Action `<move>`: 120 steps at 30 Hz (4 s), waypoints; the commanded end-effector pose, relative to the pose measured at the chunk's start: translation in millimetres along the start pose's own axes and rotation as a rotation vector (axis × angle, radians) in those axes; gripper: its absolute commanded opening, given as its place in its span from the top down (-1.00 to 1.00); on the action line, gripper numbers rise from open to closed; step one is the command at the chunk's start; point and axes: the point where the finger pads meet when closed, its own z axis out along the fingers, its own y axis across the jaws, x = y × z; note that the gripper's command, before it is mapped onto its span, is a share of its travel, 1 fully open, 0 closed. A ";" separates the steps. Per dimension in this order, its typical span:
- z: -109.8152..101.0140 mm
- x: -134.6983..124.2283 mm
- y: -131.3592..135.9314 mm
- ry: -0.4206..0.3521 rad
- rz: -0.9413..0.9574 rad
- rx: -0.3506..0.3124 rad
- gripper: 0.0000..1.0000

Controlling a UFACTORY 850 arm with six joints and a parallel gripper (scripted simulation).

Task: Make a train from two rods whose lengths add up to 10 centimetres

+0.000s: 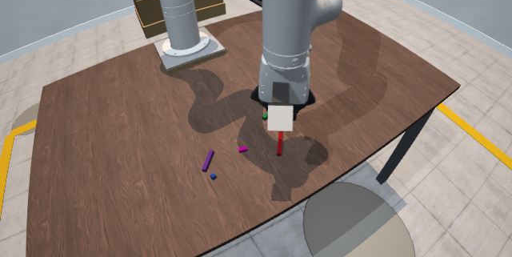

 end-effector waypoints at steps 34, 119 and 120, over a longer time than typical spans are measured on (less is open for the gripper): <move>-39.9 0.7 -0.6 0.002 0.000 0.002 -1.00; -88.4 0.6 -0.6 0.002 0.000 0.002 -1.00; -88.4 0.6 -0.6 0.002 0.000 0.002 -1.00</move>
